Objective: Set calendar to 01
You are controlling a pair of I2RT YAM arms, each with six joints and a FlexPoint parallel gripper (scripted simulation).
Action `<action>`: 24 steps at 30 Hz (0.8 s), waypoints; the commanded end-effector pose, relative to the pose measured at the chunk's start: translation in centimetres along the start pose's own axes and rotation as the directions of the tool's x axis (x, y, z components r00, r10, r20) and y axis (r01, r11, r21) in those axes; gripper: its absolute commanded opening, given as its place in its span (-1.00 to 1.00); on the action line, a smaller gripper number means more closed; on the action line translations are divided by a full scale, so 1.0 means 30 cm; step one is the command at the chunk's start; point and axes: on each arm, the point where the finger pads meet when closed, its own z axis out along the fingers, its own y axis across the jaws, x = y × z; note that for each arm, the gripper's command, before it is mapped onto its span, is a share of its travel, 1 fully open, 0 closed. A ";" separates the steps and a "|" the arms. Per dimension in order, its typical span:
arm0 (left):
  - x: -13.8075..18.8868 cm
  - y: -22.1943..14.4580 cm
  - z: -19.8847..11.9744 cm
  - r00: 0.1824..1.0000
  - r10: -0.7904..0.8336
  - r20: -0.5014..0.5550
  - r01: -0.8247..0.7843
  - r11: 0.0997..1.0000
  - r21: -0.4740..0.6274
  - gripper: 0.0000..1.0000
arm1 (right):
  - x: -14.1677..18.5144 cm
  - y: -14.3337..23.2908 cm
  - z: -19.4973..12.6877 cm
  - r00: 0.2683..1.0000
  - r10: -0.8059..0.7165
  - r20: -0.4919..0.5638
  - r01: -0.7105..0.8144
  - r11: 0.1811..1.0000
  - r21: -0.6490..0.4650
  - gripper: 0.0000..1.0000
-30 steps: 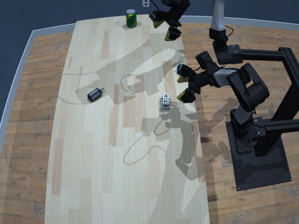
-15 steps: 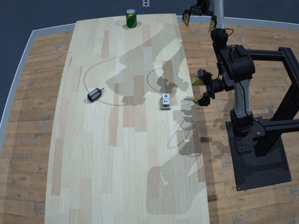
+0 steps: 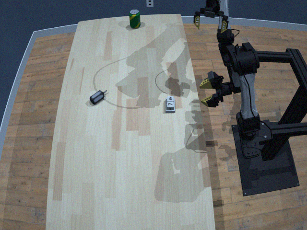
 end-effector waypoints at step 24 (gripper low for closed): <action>0.072 -0.152 0.168 0.608 0.721 -0.332 -0.642 0.693 0.328 0.10 | 0.001 0.000 0.004 1.000 0.008 -0.008 -0.008 1.000 0.002 1.00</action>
